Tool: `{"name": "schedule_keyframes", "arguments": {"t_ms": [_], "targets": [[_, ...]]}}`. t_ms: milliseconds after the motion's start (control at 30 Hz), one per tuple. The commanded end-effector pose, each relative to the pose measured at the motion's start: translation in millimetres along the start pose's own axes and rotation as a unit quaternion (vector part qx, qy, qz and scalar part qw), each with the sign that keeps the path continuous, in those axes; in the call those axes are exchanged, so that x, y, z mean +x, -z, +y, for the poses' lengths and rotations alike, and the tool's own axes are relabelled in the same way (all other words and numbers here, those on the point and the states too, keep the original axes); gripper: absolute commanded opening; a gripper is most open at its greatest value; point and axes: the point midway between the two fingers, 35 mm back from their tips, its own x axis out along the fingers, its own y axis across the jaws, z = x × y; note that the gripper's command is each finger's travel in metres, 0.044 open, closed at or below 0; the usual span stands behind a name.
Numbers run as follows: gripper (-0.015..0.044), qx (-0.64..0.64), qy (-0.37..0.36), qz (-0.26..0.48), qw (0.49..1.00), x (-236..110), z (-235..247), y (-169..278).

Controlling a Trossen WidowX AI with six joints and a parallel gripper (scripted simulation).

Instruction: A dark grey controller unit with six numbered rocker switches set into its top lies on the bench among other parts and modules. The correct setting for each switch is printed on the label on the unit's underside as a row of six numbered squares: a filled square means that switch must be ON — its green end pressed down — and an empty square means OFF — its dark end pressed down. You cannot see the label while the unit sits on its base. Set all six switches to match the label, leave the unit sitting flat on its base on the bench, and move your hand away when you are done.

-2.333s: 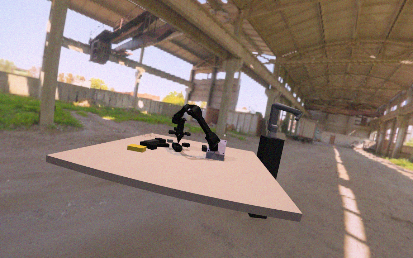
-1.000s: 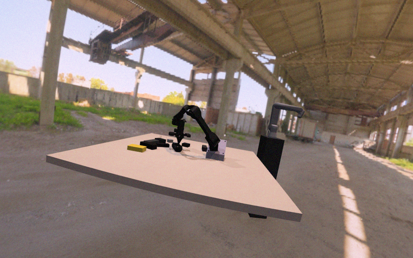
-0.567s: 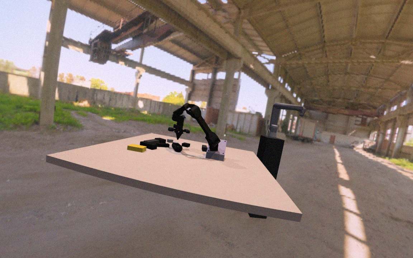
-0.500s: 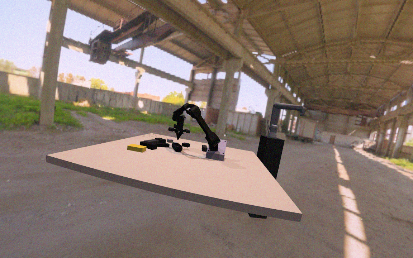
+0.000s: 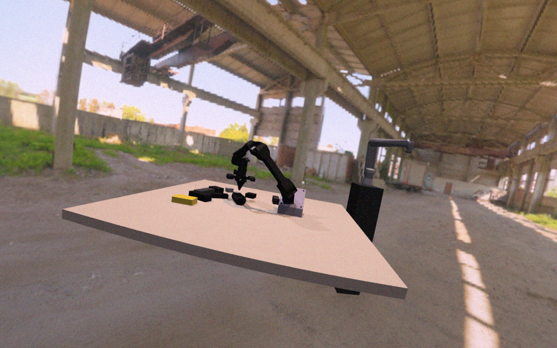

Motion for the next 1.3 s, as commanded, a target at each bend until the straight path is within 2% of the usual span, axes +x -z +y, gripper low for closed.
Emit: {"name": "schedule_keyframes", "arguments": {"t_ms": [0, 500, 1267], "targets": [[0.0000, 0.003, 0.000, 0.005, 1.000, 10, -1, 2], [0.0000, 0.003, 0.000, 0.006, 1.000, 32, -1, 3], [0.0000, 0.003, 0.000, 0.006, 1.000, 32, -1, 3]]}}
